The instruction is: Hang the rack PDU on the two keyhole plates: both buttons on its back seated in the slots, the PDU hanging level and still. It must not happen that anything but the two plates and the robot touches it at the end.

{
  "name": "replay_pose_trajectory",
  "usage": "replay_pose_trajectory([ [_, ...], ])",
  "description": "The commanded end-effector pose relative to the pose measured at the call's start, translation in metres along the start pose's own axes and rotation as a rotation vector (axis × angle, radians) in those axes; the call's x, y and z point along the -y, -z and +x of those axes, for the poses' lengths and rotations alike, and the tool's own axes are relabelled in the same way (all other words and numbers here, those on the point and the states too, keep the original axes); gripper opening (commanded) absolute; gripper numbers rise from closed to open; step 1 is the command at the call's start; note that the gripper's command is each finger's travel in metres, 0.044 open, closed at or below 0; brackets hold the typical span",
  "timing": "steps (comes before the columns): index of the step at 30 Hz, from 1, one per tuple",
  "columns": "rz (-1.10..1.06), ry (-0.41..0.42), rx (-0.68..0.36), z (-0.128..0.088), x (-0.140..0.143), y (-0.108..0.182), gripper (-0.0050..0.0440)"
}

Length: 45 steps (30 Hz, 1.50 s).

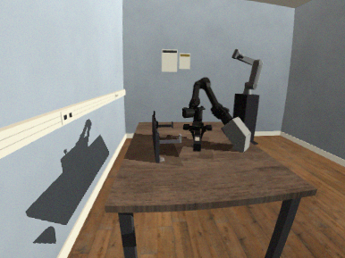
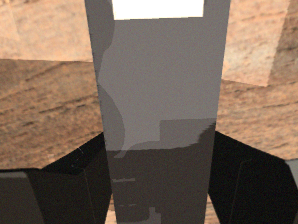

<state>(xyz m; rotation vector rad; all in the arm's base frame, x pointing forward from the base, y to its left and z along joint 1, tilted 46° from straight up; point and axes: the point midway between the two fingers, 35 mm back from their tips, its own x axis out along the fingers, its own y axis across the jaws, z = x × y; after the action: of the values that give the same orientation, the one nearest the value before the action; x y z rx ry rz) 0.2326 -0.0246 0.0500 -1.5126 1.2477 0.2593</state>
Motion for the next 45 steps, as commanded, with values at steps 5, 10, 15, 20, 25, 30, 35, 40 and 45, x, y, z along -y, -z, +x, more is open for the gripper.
replay_pose_trajectory([
  [5, 0.022, 0.011, 0.012, -0.04, 0.006, -0.006, -0.0035],
  [10, 0.02, 0.012, 0.009, -0.059, 0.004, -0.004, -0.005],
  [15, 0.017, 0.017, 0.004, -0.075, 0.003, 0.0, -0.005],
  [20, 0.016, 0.031, -0.001, -0.094, 0.002, 0.006, -0.005],
  [25, 0.002, 0.038, -0.015, -0.107, 0.001, 0.014, -0.005],
  [30, -0.004, 0.033, -0.017, -0.106, 0.0, 0.013, -0.005],
  [35, -0.088, 0.016, -0.016, -0.093, 0.015, 0.005, -0.005],
  [40, -0.162, 0.017, -0.012, -0.077, 0.036, 0.0, -0.005],
  [45, -0.223, 0.023, -0.015, -0.067, 0.05, 0.0, -0.005],
])
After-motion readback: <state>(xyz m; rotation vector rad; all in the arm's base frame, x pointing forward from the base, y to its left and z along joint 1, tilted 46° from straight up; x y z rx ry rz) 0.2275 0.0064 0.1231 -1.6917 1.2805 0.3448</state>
